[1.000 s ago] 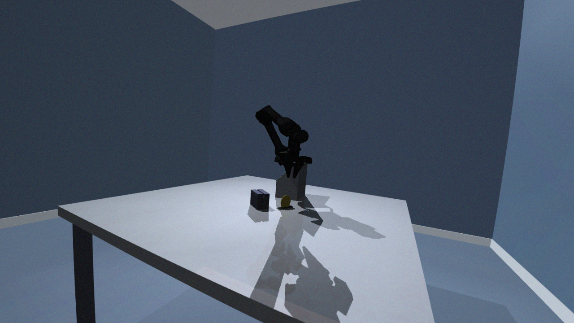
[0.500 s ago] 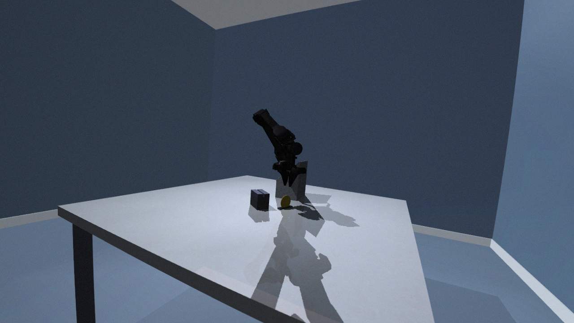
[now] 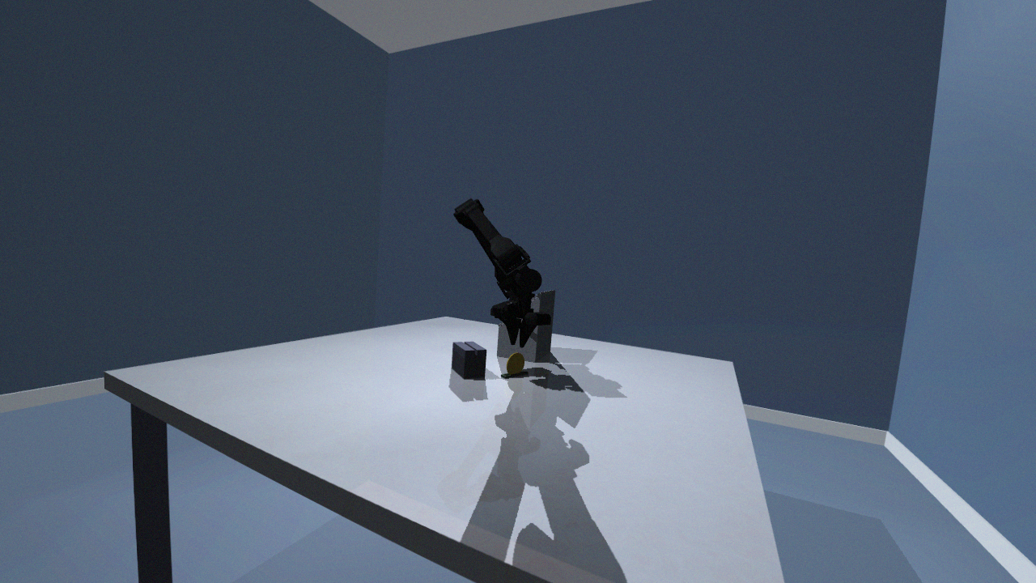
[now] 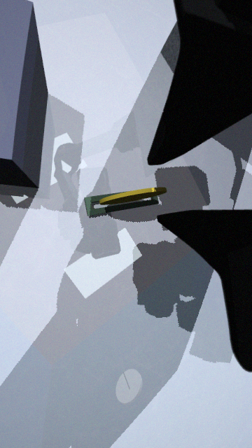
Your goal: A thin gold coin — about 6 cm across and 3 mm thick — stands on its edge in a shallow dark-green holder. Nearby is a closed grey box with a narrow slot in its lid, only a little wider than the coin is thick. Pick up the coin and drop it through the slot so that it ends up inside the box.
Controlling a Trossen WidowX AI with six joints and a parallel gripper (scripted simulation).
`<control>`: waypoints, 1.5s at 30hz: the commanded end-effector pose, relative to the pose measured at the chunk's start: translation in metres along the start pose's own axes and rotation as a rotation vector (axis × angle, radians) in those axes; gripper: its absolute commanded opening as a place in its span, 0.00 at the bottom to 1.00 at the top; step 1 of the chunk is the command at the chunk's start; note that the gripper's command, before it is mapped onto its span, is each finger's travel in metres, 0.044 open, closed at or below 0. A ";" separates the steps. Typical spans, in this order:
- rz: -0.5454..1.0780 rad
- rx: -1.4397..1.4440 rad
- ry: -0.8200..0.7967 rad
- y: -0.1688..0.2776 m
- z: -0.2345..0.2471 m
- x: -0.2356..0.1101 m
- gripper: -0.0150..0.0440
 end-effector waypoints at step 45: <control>0.001 -0.011 0.016 0.002 -0.004 0.074 0.53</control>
Point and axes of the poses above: the point midway between the two fingers, 35 mm back from their tips, its own x axis out along the fingers, its own z axis across the jaws, y = z × x, the point moved 8 cm from there along -x, back along the fingers, and after that the axes turned 7 degrees about x, right-handed, at the moved point
